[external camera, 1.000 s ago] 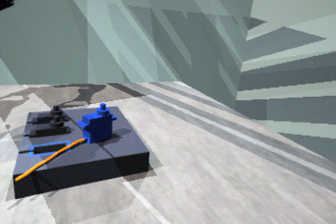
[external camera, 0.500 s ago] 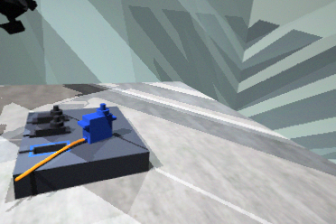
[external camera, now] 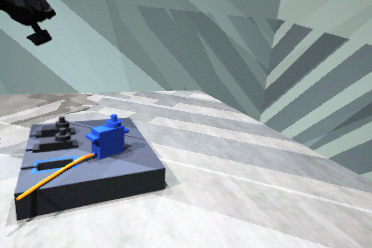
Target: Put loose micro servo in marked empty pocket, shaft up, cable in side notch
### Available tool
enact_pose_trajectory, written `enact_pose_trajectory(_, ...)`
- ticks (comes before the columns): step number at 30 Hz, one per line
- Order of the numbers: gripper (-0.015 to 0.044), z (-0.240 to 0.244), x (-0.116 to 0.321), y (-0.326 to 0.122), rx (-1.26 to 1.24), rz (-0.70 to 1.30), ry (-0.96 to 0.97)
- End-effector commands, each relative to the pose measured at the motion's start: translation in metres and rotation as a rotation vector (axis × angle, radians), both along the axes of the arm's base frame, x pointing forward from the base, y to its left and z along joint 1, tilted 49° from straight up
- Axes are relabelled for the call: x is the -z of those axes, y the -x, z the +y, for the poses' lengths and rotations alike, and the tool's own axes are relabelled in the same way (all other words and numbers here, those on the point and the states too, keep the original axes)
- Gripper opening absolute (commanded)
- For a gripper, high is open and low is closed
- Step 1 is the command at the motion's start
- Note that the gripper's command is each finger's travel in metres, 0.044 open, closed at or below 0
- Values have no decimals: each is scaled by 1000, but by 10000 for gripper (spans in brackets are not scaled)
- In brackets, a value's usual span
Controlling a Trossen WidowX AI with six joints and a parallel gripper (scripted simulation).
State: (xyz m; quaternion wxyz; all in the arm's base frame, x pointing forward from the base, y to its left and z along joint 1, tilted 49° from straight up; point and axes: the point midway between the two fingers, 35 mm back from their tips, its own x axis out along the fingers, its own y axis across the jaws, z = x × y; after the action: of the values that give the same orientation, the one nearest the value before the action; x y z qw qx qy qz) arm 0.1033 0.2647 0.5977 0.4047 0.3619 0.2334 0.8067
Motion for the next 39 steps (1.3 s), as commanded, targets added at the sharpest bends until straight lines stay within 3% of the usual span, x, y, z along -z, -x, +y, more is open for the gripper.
enact_pose_trajectory(1,440,5,6,-22,66,28,-2)
enact_pose_trajectory(8,440,9,15,-45,138,52,9)
enact_pose_trajectory(21,440,12,61,-139,400,92,99)
enact_pose_trajectory(39,440,-56,216,-312,898,57,456)
